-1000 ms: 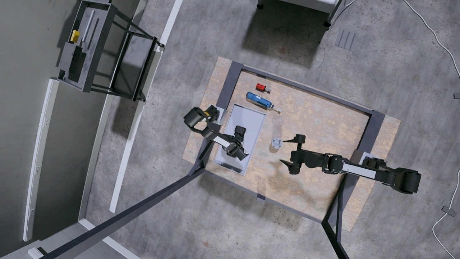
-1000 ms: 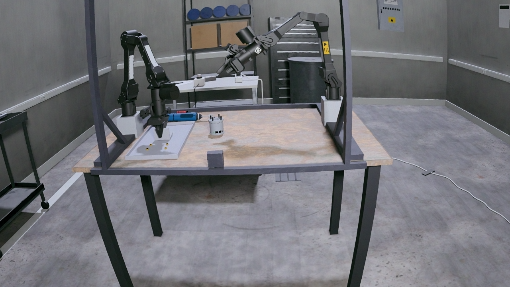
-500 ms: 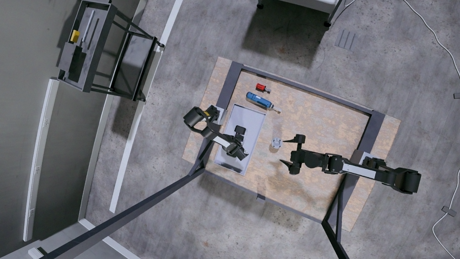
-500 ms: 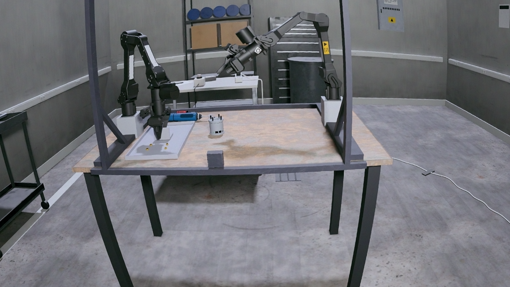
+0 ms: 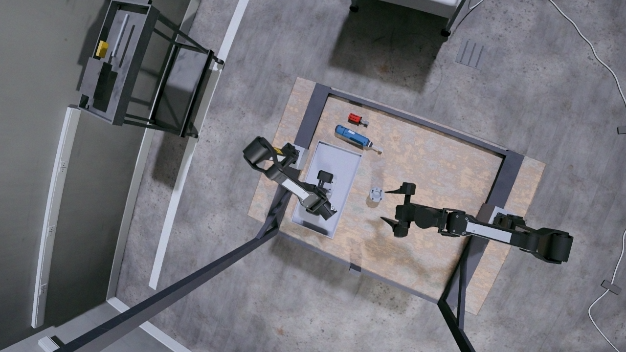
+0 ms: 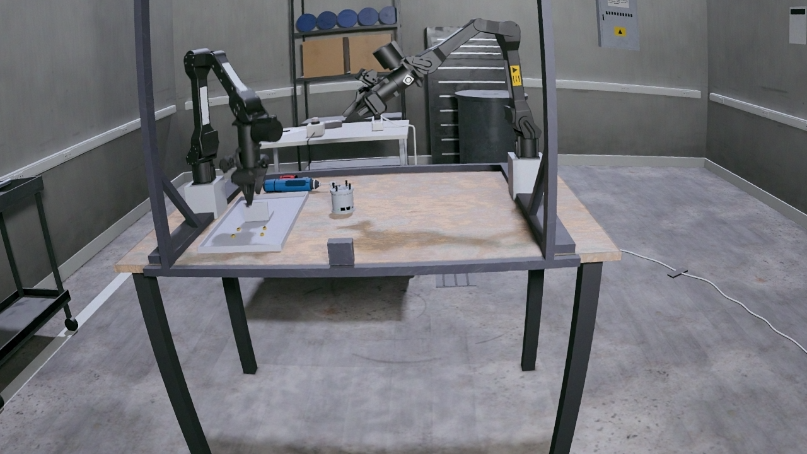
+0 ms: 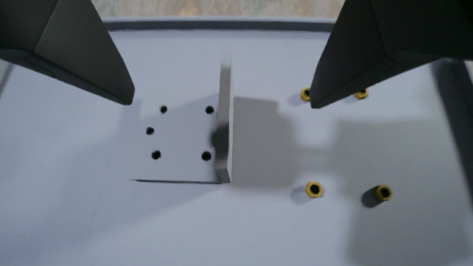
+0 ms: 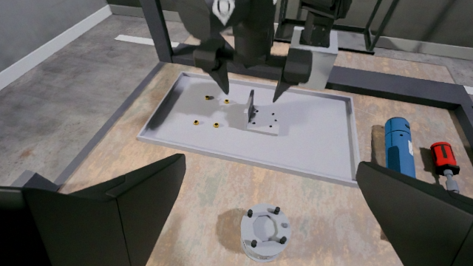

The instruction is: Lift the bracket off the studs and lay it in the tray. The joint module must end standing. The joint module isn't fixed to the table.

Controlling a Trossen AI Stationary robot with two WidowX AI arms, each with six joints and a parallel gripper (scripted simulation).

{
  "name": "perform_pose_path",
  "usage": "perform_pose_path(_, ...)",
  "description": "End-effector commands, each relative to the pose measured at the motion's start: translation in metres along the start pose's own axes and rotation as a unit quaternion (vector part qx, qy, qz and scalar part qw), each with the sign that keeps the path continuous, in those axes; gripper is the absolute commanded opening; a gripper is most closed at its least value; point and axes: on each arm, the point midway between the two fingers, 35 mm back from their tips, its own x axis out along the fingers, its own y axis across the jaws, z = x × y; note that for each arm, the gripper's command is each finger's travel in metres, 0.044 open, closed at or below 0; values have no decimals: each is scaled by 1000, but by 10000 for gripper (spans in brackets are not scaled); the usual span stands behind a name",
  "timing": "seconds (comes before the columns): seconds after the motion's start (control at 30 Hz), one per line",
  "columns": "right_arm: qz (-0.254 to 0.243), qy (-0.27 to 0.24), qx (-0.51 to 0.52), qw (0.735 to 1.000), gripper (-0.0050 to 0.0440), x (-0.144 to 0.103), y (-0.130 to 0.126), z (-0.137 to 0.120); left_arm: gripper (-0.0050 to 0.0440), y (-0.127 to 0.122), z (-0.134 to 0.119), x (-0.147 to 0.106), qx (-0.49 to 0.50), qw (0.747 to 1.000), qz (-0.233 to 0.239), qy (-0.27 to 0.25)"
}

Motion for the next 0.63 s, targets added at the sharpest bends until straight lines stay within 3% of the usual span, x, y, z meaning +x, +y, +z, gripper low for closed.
perform_pose_path(0.0,-1,-13,1,1000,440,-4,0,10,440,5,-8,-35,0,1000,10,20)
perform_pose_path(0.6,-1,-13,1,1000,440,-4,0,10,440,3,-5,-32,0,1000,6,13)
